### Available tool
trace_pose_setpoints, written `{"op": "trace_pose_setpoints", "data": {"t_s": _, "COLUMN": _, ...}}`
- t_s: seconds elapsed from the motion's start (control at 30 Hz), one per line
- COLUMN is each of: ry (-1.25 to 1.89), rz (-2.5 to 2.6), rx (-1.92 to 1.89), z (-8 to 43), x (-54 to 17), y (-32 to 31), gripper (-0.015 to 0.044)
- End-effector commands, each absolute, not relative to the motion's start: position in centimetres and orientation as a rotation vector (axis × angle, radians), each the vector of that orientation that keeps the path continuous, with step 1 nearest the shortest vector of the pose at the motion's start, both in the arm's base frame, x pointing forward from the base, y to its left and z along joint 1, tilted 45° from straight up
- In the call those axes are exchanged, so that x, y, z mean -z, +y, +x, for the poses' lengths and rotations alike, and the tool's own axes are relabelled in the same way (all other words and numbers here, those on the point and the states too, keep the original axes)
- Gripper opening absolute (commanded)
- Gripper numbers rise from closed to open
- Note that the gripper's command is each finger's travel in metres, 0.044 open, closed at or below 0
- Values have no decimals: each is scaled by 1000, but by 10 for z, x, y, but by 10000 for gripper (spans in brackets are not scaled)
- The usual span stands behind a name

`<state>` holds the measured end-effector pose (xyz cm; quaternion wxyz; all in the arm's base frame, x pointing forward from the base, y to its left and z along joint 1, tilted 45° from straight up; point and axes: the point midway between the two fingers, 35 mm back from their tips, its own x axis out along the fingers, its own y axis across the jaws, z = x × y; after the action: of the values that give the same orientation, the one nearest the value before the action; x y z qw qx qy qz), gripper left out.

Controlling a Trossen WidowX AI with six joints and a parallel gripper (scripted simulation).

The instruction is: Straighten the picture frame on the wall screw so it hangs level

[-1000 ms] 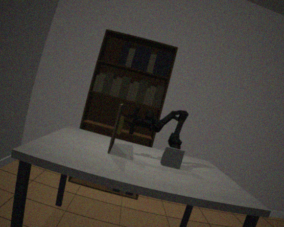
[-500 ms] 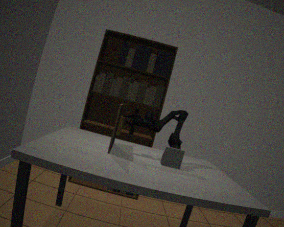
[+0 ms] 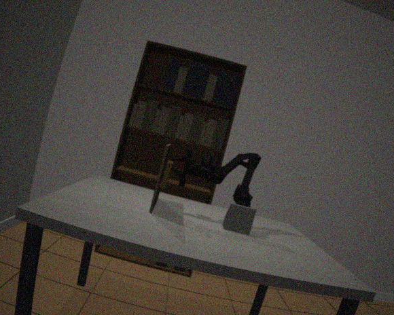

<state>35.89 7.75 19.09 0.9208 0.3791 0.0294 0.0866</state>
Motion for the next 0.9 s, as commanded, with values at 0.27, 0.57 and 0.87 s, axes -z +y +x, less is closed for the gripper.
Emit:
{"op": "trace_pose_setpoints", "data": {"t_s": 0.27, "ry": 67, "rz": 832, "rx": -178, "z": 320, "x": -201, "y": 70, "gripper": 260}}
{"op": "trace_pose_setpoints", "data": {"t_s": 0.57, "ry": 77, "rz": 913, "rx": -180, "z": 264, "x": -190, "y": 58, "gripper": 260}}
{"op": "trace_pose_setpoints", "data": {"t_s": 0.87, "ry": 73, "rz": 911, "rx": -185, "z": 259, "x": -204, "y": 71, "gripper": 260}}
